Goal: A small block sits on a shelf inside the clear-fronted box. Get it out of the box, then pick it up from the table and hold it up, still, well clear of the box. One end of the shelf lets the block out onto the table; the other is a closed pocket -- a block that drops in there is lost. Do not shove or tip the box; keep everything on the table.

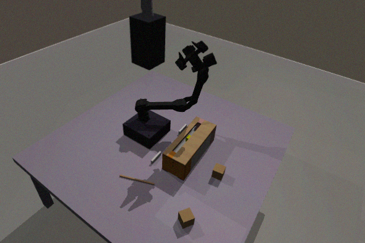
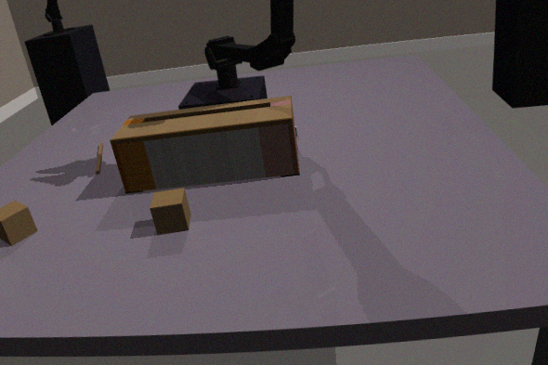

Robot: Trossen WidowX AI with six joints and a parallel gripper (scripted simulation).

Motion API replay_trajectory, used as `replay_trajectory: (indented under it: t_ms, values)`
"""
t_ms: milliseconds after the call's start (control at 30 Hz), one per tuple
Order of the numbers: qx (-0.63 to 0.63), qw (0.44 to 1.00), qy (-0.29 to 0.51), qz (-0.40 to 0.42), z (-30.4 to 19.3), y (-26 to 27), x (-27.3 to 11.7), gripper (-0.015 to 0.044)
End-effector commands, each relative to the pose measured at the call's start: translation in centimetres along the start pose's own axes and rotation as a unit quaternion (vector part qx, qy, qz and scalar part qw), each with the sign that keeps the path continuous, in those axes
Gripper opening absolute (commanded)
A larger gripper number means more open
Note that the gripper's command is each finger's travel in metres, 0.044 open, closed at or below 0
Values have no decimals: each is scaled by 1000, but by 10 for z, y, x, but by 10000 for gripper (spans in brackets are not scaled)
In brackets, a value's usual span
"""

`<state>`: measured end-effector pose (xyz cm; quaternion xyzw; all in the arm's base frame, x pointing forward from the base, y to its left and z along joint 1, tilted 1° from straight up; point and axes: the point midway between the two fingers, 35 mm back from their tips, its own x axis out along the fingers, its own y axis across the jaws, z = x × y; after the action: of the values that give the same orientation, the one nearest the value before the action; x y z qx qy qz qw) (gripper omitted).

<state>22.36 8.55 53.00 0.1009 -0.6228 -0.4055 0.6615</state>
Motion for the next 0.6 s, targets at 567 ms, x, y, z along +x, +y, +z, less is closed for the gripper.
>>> replay_trajectory:
  t_ms: [567]
  values:
    - [-5,962,209,-177,126,-139,109,400]
